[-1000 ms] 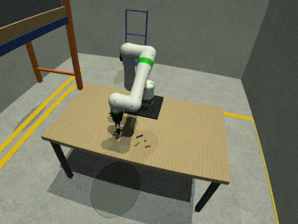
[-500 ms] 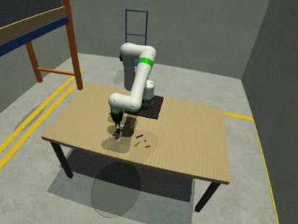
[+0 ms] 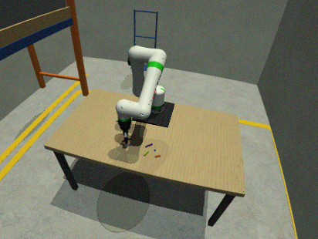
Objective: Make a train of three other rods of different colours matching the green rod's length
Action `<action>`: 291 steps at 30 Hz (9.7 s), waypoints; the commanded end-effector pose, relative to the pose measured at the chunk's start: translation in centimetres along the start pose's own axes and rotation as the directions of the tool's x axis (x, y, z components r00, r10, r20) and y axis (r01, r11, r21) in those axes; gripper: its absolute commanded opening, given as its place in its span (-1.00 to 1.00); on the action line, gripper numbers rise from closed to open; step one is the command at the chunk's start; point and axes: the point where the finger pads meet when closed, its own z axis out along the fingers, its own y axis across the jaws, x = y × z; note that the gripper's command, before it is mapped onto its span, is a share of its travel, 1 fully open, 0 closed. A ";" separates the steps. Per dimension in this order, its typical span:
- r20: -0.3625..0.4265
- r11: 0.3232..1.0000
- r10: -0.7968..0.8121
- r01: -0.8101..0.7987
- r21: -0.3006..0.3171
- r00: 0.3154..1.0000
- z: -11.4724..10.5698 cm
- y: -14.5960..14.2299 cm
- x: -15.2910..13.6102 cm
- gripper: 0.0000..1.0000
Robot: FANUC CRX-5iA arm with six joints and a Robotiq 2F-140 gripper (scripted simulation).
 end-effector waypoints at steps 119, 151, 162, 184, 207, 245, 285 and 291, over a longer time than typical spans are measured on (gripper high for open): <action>0.000 0.857 0.515 -0.515 -0.001 0.857 -8.8 1.1 1.2 1.00; -0.002 0.116 0.993 -0.993 -0.002 0.116 -8.4 2.9 3.5 1.00; -0.003 -0.193 0.981 -0.981 -0.002 -0.193 -8.2 3.5 4.3 1.00; -0.004 -0.738 0.674 -0.674 0.001 -0.738 -8.0 4.7 5.9 1.00; -0.003 -0.997 0.075 -0.075 0.005 -0.997 -7.7 5.8 7.7 1.00; 0.005 -0.529 -0.849 0.849 0.007 -0.529 -7.2 7.6 10.8 1.00; 0.011 0.547 -0.837 0.837 -0.003 0.547 -6.8 9.1 14.1 1.00; 0.010 0.658 -0.753 0.753 -0.005 0.658 -6.7 9.3 14.5 1.00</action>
